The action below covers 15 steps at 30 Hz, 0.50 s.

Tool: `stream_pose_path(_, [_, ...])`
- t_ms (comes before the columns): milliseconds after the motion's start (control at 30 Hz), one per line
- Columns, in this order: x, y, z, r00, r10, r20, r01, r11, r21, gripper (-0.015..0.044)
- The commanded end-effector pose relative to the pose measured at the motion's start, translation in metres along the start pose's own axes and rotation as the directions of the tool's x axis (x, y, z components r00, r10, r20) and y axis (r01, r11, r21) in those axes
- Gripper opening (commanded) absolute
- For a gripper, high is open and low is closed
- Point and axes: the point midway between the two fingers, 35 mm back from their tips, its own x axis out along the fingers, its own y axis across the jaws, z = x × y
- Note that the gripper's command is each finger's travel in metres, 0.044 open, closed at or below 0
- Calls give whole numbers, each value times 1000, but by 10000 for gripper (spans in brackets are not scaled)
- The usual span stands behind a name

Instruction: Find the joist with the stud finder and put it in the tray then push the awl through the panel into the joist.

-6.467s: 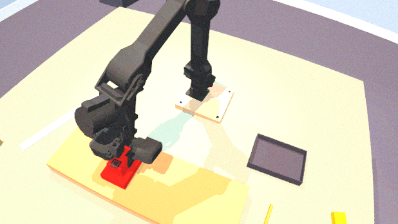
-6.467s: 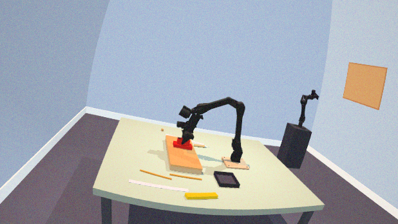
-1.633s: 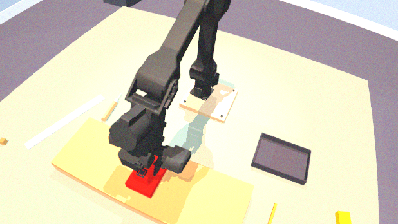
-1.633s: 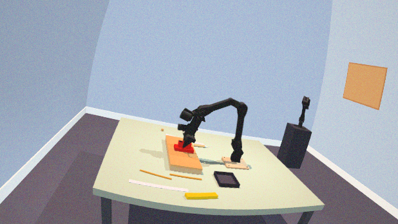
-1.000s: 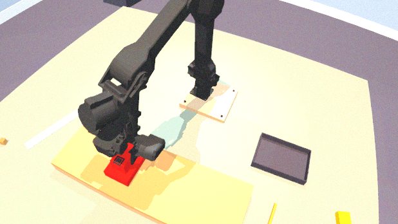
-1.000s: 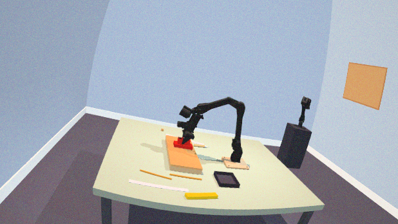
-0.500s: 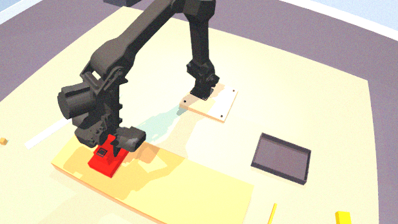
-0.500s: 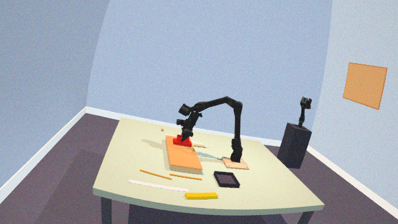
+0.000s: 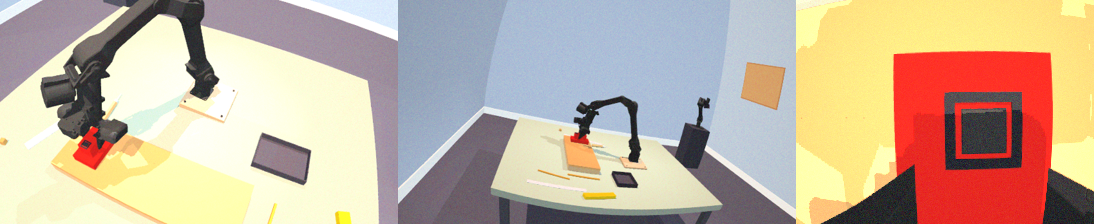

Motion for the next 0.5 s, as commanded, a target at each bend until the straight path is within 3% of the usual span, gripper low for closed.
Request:
stream_pose_path(0, [1,-16,0,1000,0,-1,0,1000,-2,0])
stream_pose_path(467, [-1,-28,0,1000,-4,0,4,1000,4,0])
